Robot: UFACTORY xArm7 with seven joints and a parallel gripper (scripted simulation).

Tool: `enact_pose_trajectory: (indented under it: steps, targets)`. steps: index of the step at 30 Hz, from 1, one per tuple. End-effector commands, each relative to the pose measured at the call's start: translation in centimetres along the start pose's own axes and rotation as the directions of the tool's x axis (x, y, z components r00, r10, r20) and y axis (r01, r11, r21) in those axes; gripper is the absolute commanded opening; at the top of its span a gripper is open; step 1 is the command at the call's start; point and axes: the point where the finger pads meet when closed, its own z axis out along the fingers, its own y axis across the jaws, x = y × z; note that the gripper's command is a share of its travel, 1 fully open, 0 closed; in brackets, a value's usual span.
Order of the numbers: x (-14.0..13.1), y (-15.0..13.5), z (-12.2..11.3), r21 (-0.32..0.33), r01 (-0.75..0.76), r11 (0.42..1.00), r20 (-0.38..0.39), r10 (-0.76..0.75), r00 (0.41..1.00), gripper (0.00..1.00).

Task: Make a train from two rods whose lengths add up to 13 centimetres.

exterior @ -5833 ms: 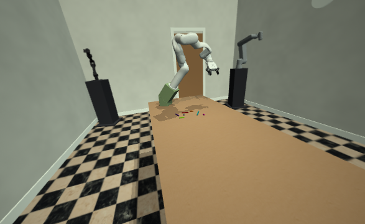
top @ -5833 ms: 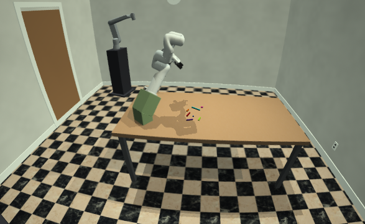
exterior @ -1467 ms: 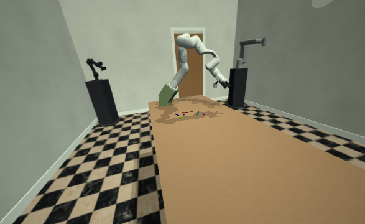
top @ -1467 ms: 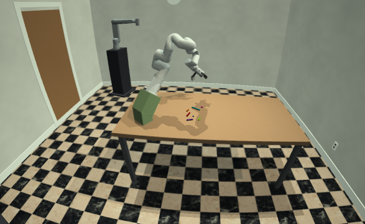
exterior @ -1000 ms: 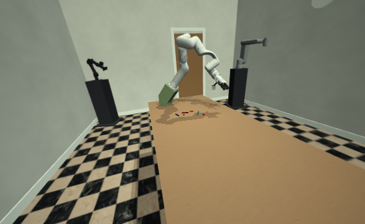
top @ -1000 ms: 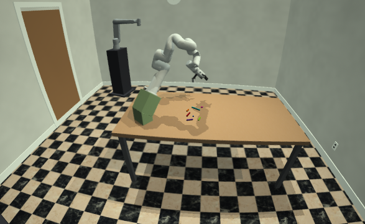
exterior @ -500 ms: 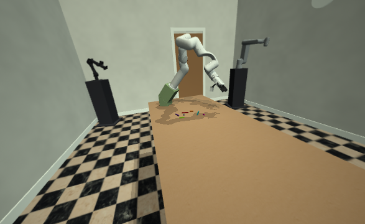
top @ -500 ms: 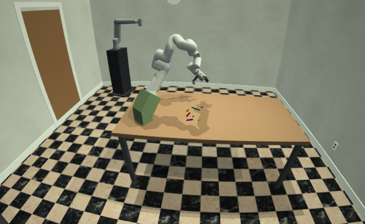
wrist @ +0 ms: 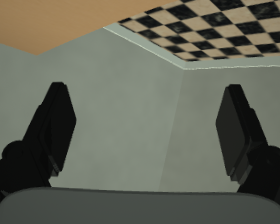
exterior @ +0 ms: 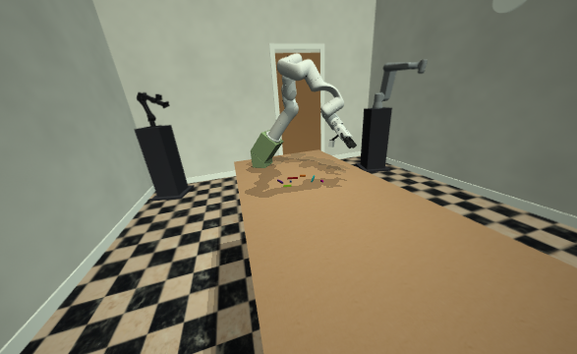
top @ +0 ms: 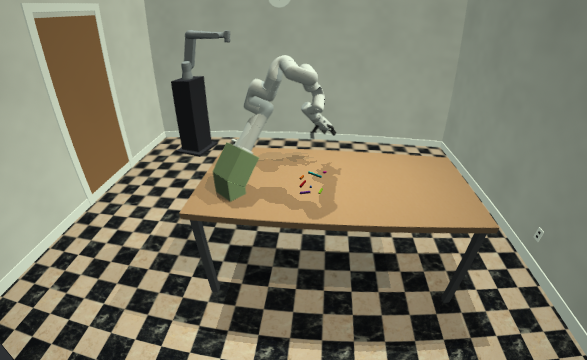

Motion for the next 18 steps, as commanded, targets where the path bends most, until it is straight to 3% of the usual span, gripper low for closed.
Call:
enact_pose_trajectory:
  steps: [1,7,9,18]
  targets:
    - [-0.1,-0.1,0.0,-0.002,0.002,1.0,0.003,-0.002,1.0,1.0]
    - [-0.1,-0.1,0.0,-0.002,0.002,1.0,0.003,-0.002,1.0,1.0]
    - [3.7,-2.1,0.6,-0.034,0.098,0.995,-0.038,-0.099,0.994,1.0]
    - [4.9,-2.6,0.7,-0.045,0.126,0.991,-0.051,-0.128,0.99,1.0]
